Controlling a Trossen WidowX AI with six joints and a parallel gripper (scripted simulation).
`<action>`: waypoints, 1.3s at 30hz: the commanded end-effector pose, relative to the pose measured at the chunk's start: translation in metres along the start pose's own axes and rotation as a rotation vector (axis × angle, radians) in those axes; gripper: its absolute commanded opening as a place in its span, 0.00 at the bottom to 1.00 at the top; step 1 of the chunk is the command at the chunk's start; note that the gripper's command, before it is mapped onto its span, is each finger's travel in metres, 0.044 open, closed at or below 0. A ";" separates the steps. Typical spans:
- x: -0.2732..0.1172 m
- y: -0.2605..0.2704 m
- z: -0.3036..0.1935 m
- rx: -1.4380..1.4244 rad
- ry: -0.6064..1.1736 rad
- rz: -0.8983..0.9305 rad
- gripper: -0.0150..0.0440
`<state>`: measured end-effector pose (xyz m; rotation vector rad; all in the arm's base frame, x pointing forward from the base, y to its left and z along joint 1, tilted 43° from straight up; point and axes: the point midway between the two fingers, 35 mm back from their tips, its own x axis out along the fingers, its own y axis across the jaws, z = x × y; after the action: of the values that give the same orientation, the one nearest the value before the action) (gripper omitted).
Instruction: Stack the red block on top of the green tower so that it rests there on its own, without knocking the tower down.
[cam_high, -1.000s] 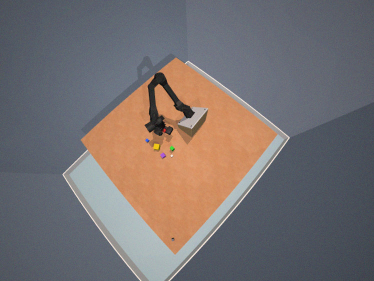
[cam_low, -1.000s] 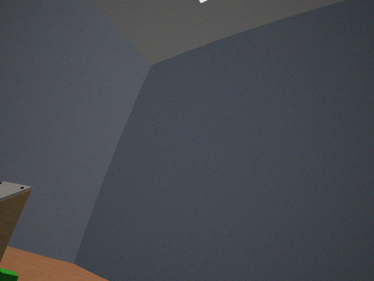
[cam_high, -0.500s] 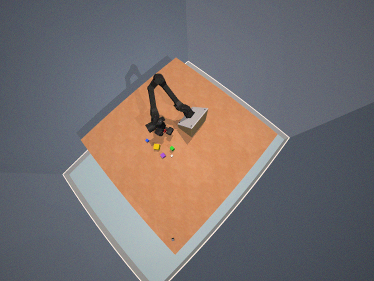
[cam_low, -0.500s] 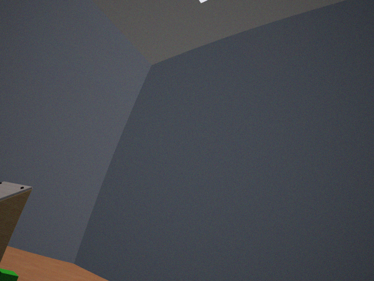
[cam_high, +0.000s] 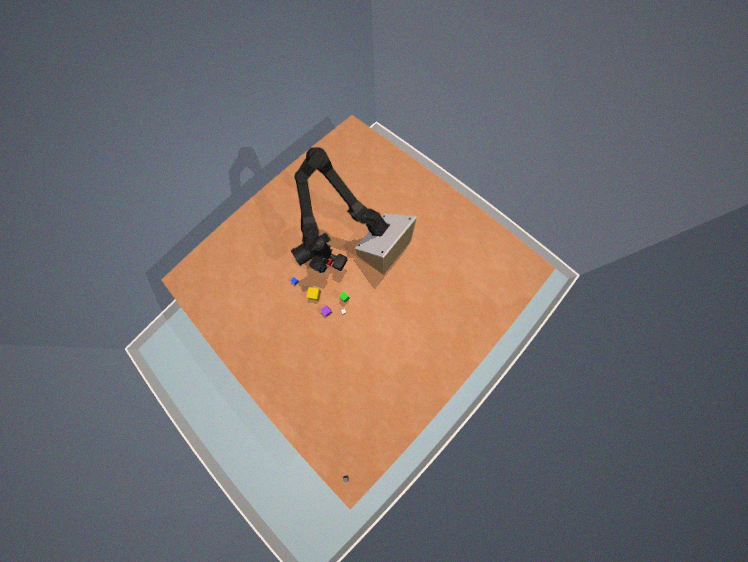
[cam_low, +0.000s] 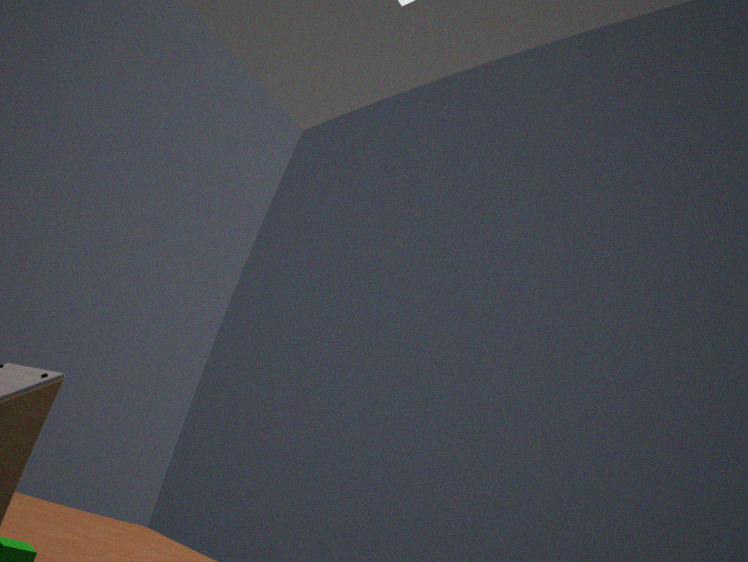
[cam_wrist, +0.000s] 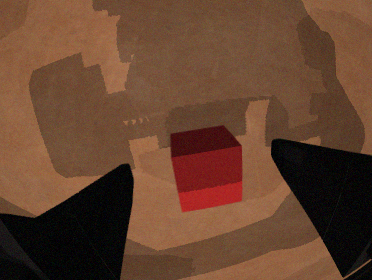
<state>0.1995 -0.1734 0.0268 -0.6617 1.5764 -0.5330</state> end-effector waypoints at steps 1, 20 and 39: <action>0.000 0.001 0.000 -0.003 -0.001 0.003 0.73; -0.007 0.001 0.001 -0.003 -0.001 0.004 0.25; -0.087 0.000 0.001 -0.003 -0.002 0.008 0.25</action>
<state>0.2044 -0.1232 0.0776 -0.6577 1.5827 -0.5181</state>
